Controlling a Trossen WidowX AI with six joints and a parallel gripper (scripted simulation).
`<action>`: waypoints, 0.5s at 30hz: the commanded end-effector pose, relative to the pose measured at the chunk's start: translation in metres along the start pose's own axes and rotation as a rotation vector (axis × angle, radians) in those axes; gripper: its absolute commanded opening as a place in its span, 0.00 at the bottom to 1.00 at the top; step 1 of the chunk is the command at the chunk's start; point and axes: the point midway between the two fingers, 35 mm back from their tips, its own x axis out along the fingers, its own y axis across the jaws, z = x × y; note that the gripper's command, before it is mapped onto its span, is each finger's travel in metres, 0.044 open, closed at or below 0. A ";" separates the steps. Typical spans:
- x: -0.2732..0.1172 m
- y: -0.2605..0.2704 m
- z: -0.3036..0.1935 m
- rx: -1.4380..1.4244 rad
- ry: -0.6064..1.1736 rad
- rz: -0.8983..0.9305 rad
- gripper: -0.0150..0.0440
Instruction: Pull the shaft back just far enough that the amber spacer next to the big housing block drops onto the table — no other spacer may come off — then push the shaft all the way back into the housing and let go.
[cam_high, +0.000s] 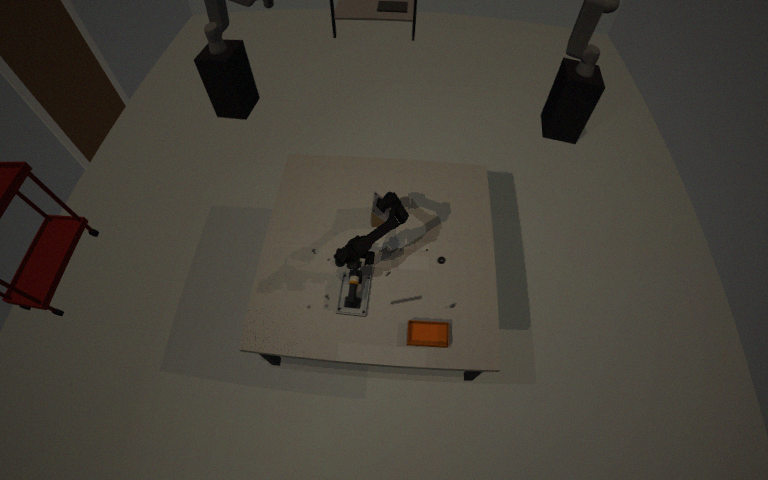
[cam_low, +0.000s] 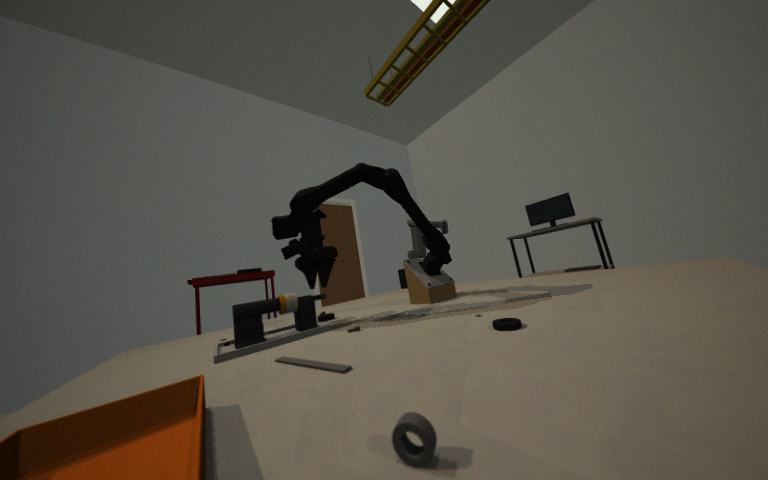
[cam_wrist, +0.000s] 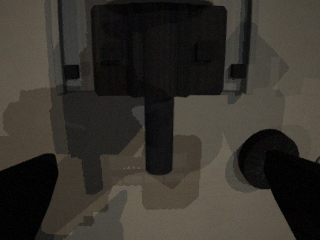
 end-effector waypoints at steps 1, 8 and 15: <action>-0.001 0.000 0.000 0.002 -0.002 0.001 1.00; -0.001 -0.026 -0.006 0.041 -0.128 -0.051 1.00; 0.010 -0.043 -0.015 0.051 -0.317 -0.103 1.00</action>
